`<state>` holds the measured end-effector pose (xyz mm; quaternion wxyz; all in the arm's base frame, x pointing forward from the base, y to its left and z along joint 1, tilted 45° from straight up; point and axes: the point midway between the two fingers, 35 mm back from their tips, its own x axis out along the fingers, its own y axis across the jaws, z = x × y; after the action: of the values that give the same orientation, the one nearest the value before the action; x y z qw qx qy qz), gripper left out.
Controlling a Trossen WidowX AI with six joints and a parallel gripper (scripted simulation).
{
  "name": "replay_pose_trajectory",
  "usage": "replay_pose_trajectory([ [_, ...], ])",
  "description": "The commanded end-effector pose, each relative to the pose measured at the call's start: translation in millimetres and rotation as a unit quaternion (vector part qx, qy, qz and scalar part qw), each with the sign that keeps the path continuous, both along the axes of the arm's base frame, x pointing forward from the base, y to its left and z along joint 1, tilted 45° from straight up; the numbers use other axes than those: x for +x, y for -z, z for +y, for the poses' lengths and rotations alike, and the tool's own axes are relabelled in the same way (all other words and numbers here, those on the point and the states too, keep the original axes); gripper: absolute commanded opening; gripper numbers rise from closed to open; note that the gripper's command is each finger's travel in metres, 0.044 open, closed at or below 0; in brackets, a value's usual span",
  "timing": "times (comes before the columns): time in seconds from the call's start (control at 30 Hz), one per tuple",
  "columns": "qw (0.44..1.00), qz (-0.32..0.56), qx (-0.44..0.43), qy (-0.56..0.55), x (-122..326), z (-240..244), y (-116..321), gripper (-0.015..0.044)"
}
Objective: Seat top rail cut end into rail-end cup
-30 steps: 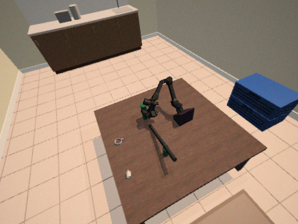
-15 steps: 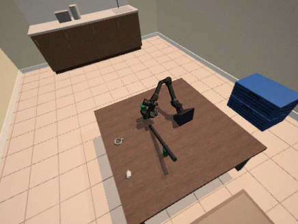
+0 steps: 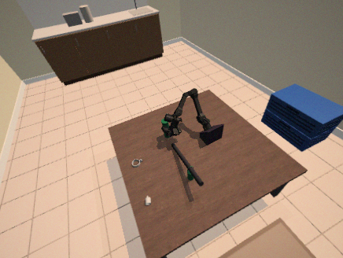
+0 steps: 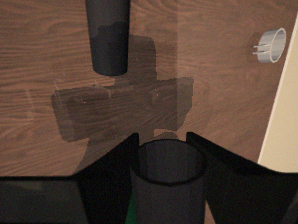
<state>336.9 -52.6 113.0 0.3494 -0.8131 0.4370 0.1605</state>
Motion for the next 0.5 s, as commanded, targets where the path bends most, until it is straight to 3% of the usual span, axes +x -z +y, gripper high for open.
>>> replay_pose_trajectory([
  [0.0,1.000,0.005,-0.002,-0.006,-1.1,0.6,-0.4,0.0000],
  [0.33,1.000,0.001,0.000,-0.001,-0.3,0.0,0.0,0.0000],
  [0.47,1.000,0.001,0.000,-0.001,-0.3,0.0,0.0,0.0105],
])
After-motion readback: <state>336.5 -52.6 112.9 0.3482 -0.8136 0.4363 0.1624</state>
